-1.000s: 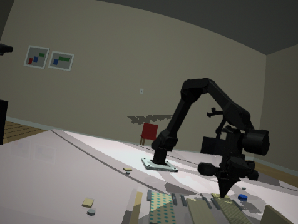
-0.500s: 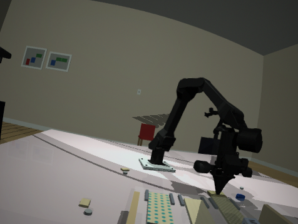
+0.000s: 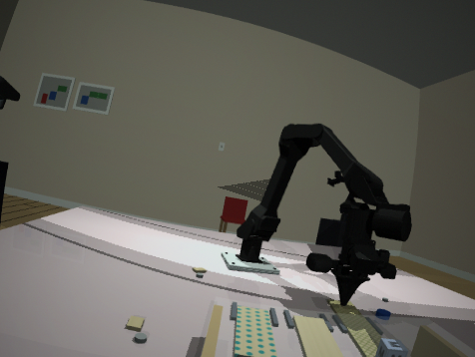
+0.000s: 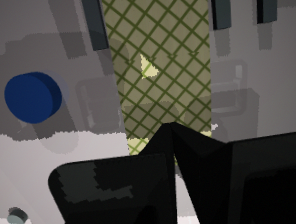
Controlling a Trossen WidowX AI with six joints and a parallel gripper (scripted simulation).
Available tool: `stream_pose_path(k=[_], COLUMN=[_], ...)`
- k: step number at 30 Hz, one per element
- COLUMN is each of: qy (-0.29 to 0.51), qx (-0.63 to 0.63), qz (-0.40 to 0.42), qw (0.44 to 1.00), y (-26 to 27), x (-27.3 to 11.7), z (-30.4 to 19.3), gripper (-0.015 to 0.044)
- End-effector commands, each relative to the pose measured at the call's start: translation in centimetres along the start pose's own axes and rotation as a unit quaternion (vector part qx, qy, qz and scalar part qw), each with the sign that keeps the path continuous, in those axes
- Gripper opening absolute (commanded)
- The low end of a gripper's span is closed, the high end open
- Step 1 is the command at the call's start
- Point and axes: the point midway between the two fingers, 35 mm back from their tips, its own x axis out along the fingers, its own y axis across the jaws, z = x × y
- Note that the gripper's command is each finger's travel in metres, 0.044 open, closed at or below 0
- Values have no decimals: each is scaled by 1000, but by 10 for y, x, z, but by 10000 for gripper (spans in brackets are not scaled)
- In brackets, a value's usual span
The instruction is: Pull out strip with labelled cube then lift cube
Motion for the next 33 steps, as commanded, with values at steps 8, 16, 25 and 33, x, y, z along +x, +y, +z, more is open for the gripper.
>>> stream_pose_path(k=[8,16,25,33], qy=[13,14,15,15], qx=[0,0,0,0], qz=[-7,-7,-7,-7], qw=[1000,1000,1000,1000], y=[-2,-3,-3,-3], x=[6,6,6,6], z=[-23,-36,-49,-61], gripper=[0,0,0,0])
